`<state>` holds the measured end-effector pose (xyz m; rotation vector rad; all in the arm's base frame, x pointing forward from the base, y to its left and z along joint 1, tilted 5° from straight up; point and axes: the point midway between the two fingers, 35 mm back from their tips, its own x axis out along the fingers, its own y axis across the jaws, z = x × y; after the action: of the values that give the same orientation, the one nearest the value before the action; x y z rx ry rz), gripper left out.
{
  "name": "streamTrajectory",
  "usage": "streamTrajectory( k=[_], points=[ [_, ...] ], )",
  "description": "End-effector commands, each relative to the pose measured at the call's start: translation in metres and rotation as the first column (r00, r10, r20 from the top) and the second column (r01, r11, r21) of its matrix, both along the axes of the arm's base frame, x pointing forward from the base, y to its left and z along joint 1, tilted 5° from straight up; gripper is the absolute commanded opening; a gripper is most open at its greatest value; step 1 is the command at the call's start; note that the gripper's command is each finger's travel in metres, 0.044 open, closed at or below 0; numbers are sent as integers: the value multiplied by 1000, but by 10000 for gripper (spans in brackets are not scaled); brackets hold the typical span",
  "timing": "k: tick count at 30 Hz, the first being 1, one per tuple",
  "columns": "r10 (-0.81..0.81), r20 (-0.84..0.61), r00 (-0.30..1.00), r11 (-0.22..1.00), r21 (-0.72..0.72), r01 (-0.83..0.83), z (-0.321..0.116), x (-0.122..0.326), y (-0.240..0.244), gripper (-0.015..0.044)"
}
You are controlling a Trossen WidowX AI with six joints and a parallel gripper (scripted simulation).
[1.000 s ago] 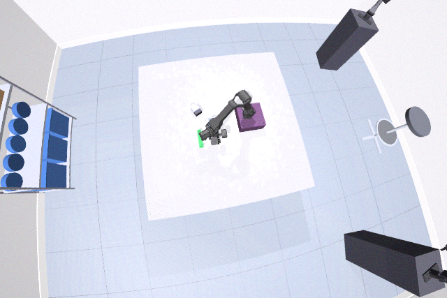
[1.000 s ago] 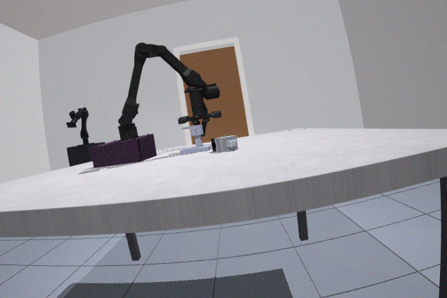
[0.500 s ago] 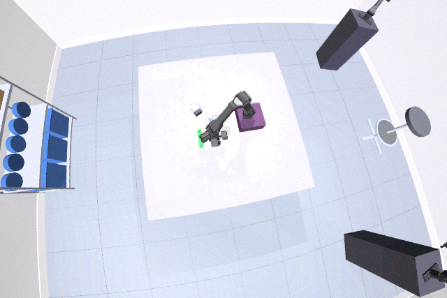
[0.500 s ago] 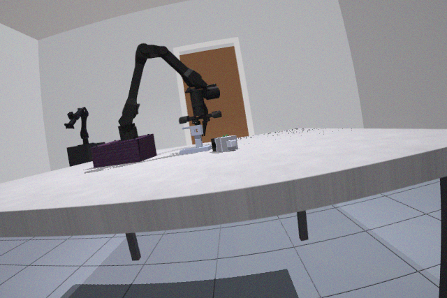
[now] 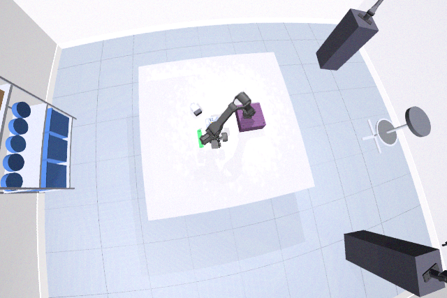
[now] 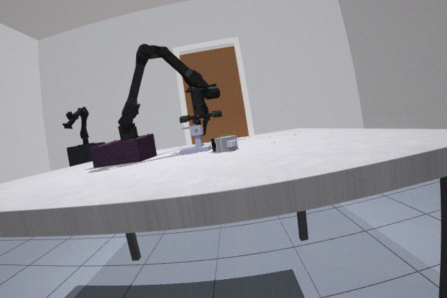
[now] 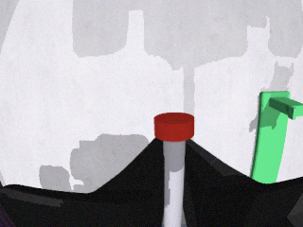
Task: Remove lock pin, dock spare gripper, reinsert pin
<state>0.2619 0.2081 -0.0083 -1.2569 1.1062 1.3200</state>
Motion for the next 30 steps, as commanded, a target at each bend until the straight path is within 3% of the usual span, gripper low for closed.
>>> streamTrajectory(
  k=[1,30],
  points=[
    [-2,2,1000,1000,-4,2,1,0,4,0],
    [5,-10,1000,1000,-7,-5,26,-3,12,0]
  ],
)
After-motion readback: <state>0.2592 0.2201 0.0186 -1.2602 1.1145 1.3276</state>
